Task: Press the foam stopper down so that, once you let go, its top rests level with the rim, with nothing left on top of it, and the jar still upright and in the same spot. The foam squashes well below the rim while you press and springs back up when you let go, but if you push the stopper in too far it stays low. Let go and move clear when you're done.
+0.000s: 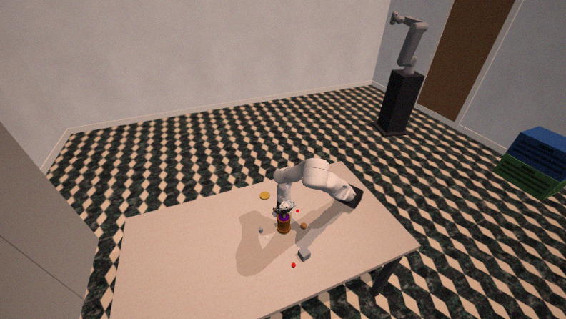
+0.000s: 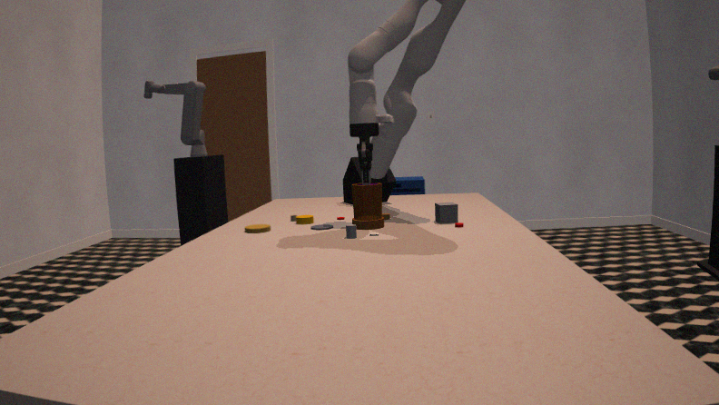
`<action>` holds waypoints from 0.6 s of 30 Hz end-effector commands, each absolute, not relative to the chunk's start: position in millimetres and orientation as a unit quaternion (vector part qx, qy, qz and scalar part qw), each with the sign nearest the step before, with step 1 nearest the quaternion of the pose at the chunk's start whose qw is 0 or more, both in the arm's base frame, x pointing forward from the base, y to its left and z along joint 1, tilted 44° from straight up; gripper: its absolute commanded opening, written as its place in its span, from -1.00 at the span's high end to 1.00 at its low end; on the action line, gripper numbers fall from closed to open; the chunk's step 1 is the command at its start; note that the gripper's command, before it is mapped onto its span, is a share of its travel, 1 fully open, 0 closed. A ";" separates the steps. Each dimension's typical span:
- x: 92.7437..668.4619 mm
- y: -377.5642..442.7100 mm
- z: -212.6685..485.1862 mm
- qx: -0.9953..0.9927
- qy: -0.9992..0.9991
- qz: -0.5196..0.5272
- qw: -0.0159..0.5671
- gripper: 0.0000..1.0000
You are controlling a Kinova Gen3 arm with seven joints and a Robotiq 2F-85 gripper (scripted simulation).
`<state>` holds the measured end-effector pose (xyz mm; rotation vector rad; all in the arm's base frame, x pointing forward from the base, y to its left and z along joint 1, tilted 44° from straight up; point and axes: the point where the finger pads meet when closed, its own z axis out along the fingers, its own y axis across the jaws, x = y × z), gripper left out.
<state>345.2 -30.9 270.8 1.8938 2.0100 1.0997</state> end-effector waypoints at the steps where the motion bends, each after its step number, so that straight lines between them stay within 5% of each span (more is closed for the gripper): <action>1: 345.2 -30.8 270.5 0.635 0.674 0.369 0.084 1.00; 18: 343.6 -31.9 272.4 0.635 0.674 0.369 0.084 1.00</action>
